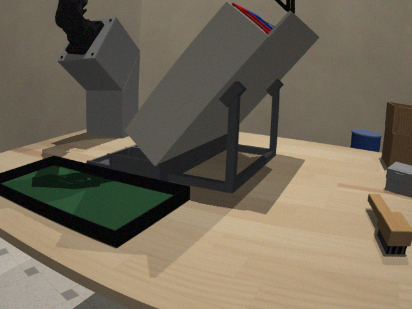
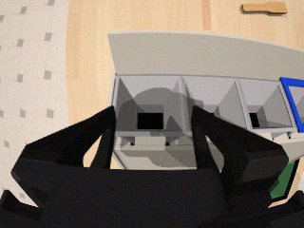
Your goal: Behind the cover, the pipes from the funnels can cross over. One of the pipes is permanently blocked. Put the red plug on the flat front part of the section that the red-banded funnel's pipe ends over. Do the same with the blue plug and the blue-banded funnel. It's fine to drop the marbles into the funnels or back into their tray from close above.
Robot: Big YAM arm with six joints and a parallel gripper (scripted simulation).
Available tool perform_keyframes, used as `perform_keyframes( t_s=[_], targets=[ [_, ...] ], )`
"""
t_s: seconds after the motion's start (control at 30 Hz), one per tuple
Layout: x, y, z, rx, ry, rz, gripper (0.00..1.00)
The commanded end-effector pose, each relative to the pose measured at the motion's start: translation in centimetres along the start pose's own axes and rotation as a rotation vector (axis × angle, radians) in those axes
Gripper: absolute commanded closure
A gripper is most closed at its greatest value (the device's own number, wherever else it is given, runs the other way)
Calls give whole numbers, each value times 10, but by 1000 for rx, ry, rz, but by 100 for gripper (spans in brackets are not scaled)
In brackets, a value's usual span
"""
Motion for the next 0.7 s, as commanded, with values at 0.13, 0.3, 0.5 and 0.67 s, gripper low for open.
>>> perform_keyframes(
  t_s=[0.13, 0.3, 0.5, 0.67],
  targets=[
    [6, 28, 5, -11, -11, -34, 41],
    [53, 45, 4, -8, -10, -26, 41],
    [110, 65, 2, -5, -9, -17, 41],
    [130, 72, 1, -4, -8, -15, 41]
  ],
)
Point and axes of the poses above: the point where the finger pads meet when closed, its own y axis back along the fingers, its own z axis across the jaws, x = y × z, the point moved 2 cm from there along y, back along the fingers, and after that the axes turned 1 degree about -y, right-handed, at the moved point
